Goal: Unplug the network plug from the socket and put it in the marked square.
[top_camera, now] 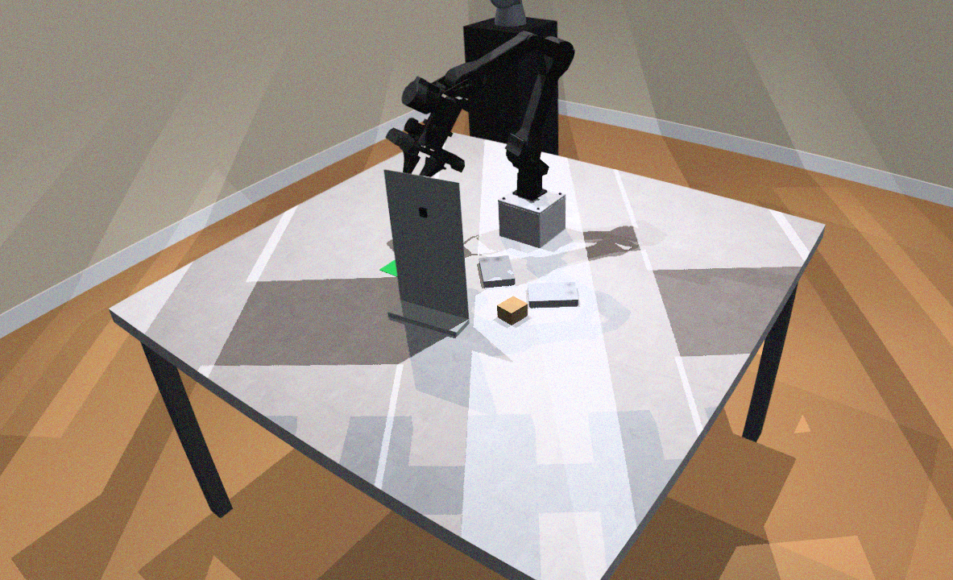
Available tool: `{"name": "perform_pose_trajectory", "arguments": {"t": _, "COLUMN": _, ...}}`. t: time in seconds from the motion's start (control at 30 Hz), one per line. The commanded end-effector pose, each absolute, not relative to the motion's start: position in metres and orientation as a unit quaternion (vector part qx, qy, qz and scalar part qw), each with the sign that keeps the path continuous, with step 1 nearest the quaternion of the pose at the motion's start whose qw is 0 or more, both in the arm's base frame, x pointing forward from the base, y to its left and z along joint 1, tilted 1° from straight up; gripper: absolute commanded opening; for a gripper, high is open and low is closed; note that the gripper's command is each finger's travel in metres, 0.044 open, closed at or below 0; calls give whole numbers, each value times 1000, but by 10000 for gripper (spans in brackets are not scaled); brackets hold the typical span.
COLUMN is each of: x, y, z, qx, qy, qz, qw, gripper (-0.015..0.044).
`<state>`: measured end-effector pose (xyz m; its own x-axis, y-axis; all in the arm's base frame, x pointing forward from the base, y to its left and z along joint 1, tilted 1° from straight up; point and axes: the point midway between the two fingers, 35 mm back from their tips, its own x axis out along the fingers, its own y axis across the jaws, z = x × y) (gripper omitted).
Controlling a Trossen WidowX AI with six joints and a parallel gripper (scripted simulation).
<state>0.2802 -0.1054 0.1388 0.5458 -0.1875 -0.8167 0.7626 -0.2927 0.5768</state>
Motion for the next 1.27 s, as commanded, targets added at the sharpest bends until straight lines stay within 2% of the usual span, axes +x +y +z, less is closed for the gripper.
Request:
{"name": "perform_pose_trajectory", "arguments": {"t": 0.0, "x": 278, "y": -104, "z": 153, "qx": 681, "qy": 211, "qz": -425, "qw": 558, "gripper": 156}}
{"name": "perform_pose_trajectory", "arguments": {"t": 0.1, "x": 276, "y": -104, "z": 159, "qx": 681, "qy": 212, "qz": -425, "qw": 558, "gripper": 156}}
{"name": "perform_pose_trajectory", "arguments": {"t": 0.47, "x": 276, "y": -104, "z": 159, "qx": 681, "qy": 212, "qz": -425, "qw": 558, "gripper": 440}}
{"name": "perform_pose_trajectory", "arguments": {"t": 1.23, "x": 276, "y": -104, "z": 159, "qx": 681, "qy": 212, "qz": -425, "qw": 558, "gripper": 440}}
